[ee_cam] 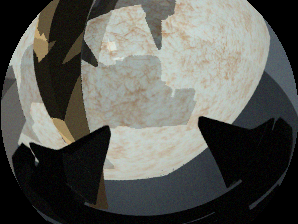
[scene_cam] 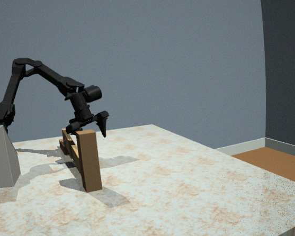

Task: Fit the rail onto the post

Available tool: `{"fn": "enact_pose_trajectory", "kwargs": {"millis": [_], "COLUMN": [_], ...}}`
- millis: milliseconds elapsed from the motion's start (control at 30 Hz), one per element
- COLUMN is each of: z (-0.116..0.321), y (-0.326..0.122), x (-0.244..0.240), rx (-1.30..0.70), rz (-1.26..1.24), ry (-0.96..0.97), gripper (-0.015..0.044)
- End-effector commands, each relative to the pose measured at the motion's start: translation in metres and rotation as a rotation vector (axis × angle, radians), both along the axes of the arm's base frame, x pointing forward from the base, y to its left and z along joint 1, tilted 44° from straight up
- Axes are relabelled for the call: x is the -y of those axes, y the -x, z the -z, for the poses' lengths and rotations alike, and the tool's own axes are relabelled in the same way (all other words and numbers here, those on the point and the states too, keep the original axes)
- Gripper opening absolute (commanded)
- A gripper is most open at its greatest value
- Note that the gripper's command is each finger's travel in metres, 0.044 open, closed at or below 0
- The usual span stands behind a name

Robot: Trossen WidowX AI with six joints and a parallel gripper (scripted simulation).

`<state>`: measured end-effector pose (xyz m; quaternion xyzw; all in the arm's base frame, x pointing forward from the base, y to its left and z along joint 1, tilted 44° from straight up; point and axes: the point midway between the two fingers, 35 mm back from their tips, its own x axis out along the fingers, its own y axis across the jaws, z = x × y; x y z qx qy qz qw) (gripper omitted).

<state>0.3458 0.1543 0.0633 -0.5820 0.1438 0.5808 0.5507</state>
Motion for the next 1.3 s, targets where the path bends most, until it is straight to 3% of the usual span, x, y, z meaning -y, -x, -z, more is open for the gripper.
{"fn": "enact_pose_trajectory", "kwargs": {"millis": [0, 300, 1267], "z": [0.042, 0.100, 0.128], "y": [0.007, 0.046, 0.047], "x": [0.044, 0.122, 0.099], "rx": [-0.170, -0.454, -0.457], "rz": [-0.004, 0.040, 0.043], "ry": [-0.017, -0.263, -0.269], "gripper": [0.0440, 0.0440, 0.0440]}}
